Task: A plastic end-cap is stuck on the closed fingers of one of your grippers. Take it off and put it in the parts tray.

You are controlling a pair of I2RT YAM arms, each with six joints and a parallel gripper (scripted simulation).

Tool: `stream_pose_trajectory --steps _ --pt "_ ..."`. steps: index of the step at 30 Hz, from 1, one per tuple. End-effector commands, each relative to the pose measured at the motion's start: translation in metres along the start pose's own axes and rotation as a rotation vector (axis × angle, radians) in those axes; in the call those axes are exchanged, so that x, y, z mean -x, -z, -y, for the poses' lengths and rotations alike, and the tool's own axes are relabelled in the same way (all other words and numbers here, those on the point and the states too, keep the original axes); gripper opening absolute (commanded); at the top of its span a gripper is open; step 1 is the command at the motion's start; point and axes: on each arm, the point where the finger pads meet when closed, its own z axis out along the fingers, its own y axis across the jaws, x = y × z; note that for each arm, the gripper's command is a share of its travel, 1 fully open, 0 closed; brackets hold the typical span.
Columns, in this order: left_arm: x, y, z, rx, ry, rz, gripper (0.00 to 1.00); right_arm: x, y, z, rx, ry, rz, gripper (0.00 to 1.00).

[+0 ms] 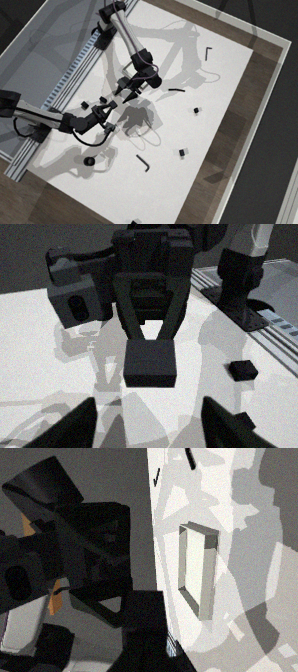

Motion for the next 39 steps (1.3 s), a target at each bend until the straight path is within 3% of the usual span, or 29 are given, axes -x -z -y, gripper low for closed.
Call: stream_pose_trajectory --steps 1,7,9,11,17,20,29,34,39 --pt "-0.007 -0.012 -0.003 -0.013 -0.015 0.010 0.58 0.001 0.002 -0.026 0.046 0.052 0.000 0.00" --pt "-0.012 -0.019 0.000 -0.023 0.006 0.006 0.58 0.001 0.002 -0.026 0.046 0.052 0.000 0.00" --pt "-0.001 -0.024 0.001 -0.012 -0.020 0.004 0.58 0.001 0.002 -0.027 0.046 0.052 0.000 0.00" --pt "0.012 -0.031 0.002 -0.003 -0.045 0.010 0.54 0.001 0.002 -0.027 0.046 0.052 0.000 0.00" --pt "-0.018 -0.044 -0.003 -0.021 0.008 0.004 0.48 0.001 0.002 -0.027 0.046 0.052 0.000 0.00" --pt "0.003 -0.042 0.001 -0.007 -0.033 0.008 0.42 0.001 0.002 -0.027 0.046 0.052 0.000 0.00" --pt "0.000 -0.043 0.000 -0.009 -0.028 0.006 0.27 0.002 0.002 -0.027 0.046 0.053 0.001 0.00" --pt "-0.010 -0.026 -0.004 -0.016 -0.018 0.015 0.27 0.002 0.002 -0.027 0.046 0.053 0.001 0.00" --pt "-0.033 0.011 -0.007 -0.018 -0.010 0.010 0.27 0.002 0.002 -0.027 0.046 0.053 0.001 0.00"
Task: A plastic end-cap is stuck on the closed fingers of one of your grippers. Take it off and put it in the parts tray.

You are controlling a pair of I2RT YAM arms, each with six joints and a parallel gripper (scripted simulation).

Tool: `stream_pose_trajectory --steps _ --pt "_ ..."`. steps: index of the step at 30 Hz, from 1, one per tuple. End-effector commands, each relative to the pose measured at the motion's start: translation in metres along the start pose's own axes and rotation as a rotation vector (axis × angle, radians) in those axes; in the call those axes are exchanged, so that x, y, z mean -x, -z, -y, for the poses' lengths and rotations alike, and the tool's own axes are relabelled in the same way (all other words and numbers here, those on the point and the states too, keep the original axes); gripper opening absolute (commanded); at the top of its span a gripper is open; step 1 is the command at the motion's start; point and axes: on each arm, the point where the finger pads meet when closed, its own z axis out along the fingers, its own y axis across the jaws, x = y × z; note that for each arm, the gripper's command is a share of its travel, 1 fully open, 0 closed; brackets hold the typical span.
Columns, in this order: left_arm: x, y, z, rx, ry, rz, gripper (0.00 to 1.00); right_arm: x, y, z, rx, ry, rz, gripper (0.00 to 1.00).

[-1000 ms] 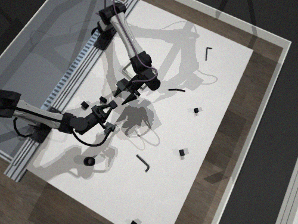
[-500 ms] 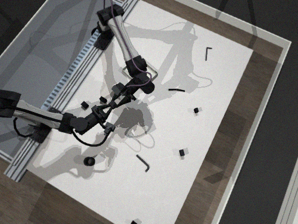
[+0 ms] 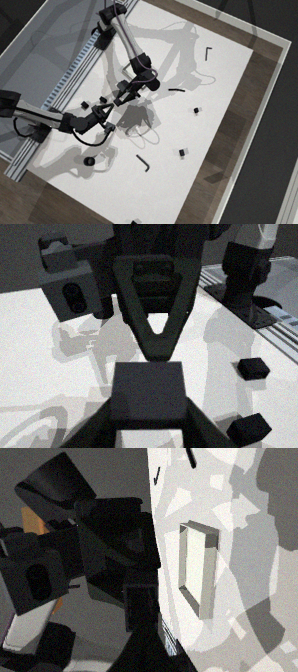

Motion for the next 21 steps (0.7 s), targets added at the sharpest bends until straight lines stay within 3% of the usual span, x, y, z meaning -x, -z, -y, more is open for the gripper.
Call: stream_pose_trajectory --steps 1,6,11,17,19,21 --pt "-0.016 0.026 -0.003 -0.020 0.002 -0.005 0.27 0.003 0.002 -0.026 0.046 0.053 0.006 0.00" --pt "-0.028 0.058 -0.004 -0.010 0.002 -0.001 0.27 0.003 0.002 -0.026 0.046 0.054 0.006 0.00" --pt "-0.036 0.062 -0.001 -0.010 0.014 -0.029 0.27 0.005 0.002 -0.021 0.026 0.060 0.024 0.00" --pt "-0.050 0.063 0.006 -0.001 0.016 -0.216 0.27 0.000 -0.004 -0.017 -0.049 0.205 0.081 0.00" --pt "-0.050 0.063 0.006 -0.001 0.016 -0.216 0.27 0.000 -0.004 -0.017 -0.049 0.205 0.081 0.00" --pt "-0.062 0.066 0.009 0.007 0.029 -0.331 0.27 -0.008 -0.006 -0.017 -0.098 0.310 0.103 0.00"
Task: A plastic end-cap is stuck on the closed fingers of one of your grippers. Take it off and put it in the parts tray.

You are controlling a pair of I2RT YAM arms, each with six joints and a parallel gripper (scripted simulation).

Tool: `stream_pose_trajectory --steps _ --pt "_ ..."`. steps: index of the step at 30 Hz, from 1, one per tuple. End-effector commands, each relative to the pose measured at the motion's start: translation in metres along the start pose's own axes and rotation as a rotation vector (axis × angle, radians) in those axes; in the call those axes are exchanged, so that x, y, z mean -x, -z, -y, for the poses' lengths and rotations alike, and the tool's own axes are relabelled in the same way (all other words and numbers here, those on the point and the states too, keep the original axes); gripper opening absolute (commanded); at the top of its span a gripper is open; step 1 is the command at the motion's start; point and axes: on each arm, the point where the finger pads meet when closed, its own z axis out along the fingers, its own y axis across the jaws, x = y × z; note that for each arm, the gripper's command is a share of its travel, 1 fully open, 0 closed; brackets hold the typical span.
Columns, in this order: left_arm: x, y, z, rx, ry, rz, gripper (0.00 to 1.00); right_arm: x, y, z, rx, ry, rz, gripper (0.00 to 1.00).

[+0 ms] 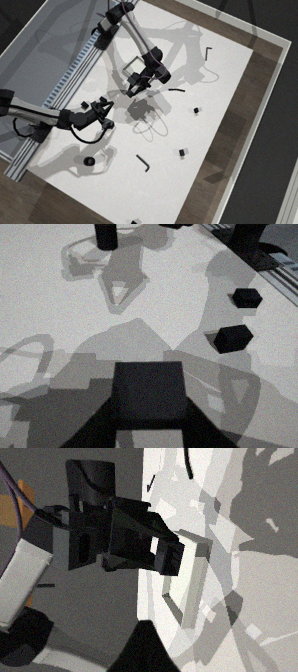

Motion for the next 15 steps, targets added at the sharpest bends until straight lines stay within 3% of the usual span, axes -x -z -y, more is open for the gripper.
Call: stream_pose_trajectory --steps 1,10,13,15 --pt "-0.004 0.003 0.004 -0.006 -0.043 -0.214 0.27 -0.002 0.000 -0.017 -0.075 0.225 0.067 0.00" --pt "-0.033 0.032 0.022 0.099 -0.029 -0.640 0.27 -0.057 0.013 -0.051 -0.181 0.702 0.061 0.00" --pt "-0.041 0.049 0.025 0.156 -0.027 -0.786 0.27 -0.074 0.022 -0.050 -0.223 0.840 0.044 0.00" --pt "-0.041 0.049 0.025 0.156 -0.027 -0.786 0.27 -0.074 0.022 -0.050 -0.223 0.840 0.044 0.00"
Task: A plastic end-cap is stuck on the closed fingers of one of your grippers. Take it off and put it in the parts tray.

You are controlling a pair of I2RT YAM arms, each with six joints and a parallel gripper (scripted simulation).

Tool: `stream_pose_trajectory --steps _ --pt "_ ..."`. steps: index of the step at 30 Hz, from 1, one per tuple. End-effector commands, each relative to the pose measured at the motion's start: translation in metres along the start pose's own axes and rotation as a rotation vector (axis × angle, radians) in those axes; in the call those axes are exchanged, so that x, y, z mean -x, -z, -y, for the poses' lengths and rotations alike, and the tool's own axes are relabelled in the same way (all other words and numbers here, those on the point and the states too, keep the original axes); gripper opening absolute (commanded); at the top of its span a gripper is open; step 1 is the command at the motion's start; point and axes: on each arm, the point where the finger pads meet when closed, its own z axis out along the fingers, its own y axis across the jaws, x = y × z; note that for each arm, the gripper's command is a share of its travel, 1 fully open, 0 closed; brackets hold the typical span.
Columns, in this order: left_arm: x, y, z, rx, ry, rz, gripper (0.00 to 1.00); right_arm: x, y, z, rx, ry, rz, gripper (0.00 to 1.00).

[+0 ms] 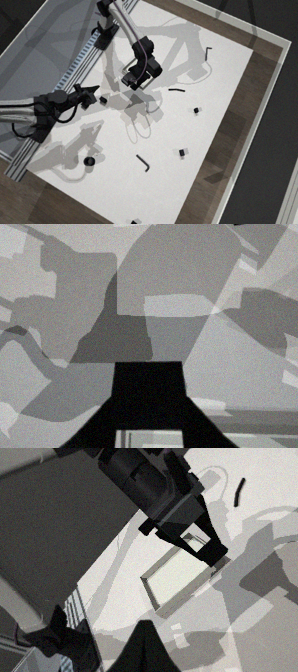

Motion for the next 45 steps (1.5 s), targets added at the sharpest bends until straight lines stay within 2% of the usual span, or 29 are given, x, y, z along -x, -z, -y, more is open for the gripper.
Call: stream_pose_trajectory --steps 1,5,11,15,18,24,29,31,36,45 --pt "-0.018 0.014 0.001 0.087 0.017 -0.215 0.27 -0.007 0.007 0.012 -0.193 0.172 -0.043 0.00" --pt "-0.043 0.033 0.012 0.142 0.028 -0.434 0.27 -0.015 0.024 -0.006 -0.212 0.362 -0.063 0.00" --pt "-0.084 0.046 0.033 0.111 -0.023 -0.761 0.27 -0.024 0.048 -0.022 -0.227 0.581 -0.084 0.00" --pt "-0.102 0.049 0.042 0.075 -0.068 -0.930 0.27 -0.021 0.056 -0.035 -0.203 0.646 -0.071 0.00" --pt "-0.104 0.050 0.045 0.062 -0.087 -0.968 0.27 -0.020 0.057 -0.041 -0.180 0.656 -0.061 0.00" --pt "-0.103 0.025 0.071 -0.105 -0.194 -0.953 0.27 -0.032 0.050 -0.044 -0.136 0.673 -0.092 0.00" --pt "-0.100 0.021 0.059 -0.038 -0.185 -0.949 0.27 -0.033 0.045 -0.048 -0.121 0.677 -0.090 0.00" --pt "-0.104 0.019 0.064 -0.062 -0.185 -0.957 0.27 -0.034 0.043 -0.047 -0.122 0.678 -0.092 0.00" --pt "-0.102 0.018 0.058 -0.050 -0.189 -0.952 0.27 -0.035 0.041 -0.047 -0.125 0.671 -0.092 0.00" --pt "-0.117 0.003 0.057 -0.059 -0.182 -0.955 0.27 -0.035 0.041 -0.047 -0.123 0.671 -0.093 0.00"
